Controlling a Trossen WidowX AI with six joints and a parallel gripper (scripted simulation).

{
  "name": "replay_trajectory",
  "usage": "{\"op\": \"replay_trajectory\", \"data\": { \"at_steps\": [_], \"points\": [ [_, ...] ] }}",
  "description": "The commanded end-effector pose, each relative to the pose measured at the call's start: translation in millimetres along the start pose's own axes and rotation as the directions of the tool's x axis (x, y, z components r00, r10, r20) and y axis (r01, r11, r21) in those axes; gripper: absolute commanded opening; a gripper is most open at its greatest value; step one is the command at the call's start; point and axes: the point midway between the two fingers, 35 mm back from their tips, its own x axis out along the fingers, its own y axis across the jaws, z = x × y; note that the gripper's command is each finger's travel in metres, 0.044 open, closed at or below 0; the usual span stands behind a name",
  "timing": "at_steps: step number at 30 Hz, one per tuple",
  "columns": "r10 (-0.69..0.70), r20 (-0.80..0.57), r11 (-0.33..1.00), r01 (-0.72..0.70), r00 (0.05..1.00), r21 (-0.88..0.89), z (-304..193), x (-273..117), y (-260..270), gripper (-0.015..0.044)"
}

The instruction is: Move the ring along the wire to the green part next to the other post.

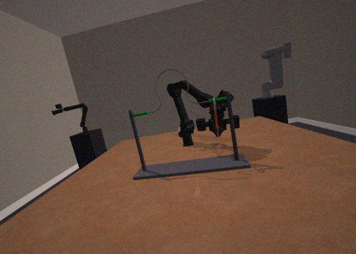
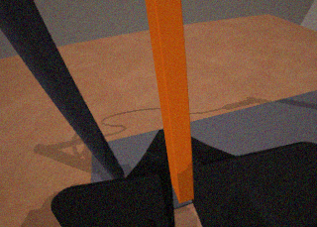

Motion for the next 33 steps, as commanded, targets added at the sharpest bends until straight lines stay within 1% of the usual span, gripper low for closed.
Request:
{"op": "replay_trajectory", "data": {
  "at_steps": [1, 11, 23, 33],
  "points": [
    [-0.001, 0.002, 1.0, 0.001, 1.0, 0.003, 0, 0, 0, -0.015],
    [-0.001, 0.002, 1.0, 0.001, 1.0, 0.003, 0, 0, 0, -0.015],
    [0.0, -0.001, 1.0, 0.0, 1.0, 0.001, 0, -2, 0, 0.016],
    [-0.002, -0.007, 1.0, 0.002, 1.0, 0.004, -2, -36, 1, 0.016]
  ]
}}
